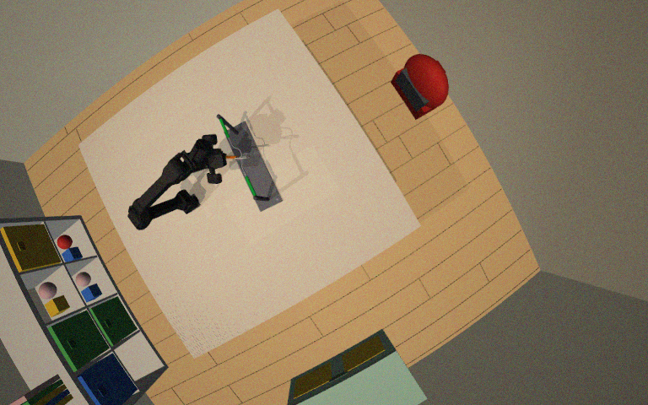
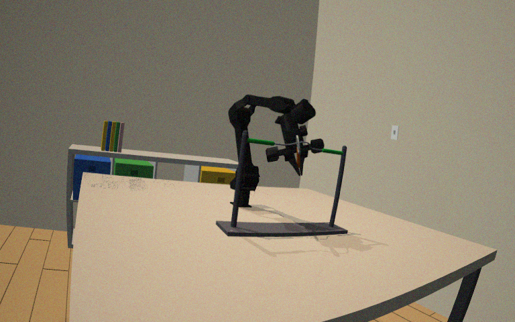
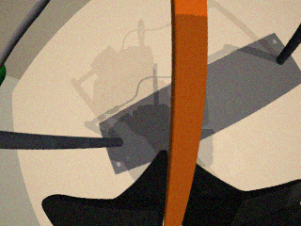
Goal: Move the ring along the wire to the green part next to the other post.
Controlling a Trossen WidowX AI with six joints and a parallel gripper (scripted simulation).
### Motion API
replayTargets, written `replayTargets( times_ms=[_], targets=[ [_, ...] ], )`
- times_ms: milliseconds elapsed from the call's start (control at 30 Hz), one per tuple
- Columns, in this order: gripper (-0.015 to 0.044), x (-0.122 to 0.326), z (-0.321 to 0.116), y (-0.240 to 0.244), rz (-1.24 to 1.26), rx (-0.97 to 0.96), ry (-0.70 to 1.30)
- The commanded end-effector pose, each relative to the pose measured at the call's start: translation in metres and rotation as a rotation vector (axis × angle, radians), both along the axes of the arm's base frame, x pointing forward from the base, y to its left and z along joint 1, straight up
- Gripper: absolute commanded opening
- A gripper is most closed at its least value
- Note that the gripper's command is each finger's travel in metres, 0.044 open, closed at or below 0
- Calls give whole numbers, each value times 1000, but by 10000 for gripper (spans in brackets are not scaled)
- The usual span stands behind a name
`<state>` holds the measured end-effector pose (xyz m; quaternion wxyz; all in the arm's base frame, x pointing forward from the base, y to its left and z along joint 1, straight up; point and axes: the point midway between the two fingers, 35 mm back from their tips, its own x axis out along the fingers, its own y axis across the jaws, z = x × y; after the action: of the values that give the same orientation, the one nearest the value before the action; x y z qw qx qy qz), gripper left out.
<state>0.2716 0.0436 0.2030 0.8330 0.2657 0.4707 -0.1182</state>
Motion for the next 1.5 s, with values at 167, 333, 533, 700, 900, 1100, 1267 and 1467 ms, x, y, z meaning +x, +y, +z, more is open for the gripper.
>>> replayTargets(
  times_ms=[167,333,533,700,900,1100,1267,1467],
  targets=[
    [-150,-1,-1,-7,90,-79,-12],
    [-150,-4,-3,-17,186,-154,-16],
    [-150,-7,-5,-32,314,-252,-21],
    [-150,-8,-6,-48,447,-352,-25],
    [-150,-7,-5,-67,607,-469,-29],
    [-150,-4,-2,-84,760,-576,-32],
    [-150,-1,1,-94,860,-644,-33],
    [-150,0,2,-100,945,-699,-35]
  ],
)
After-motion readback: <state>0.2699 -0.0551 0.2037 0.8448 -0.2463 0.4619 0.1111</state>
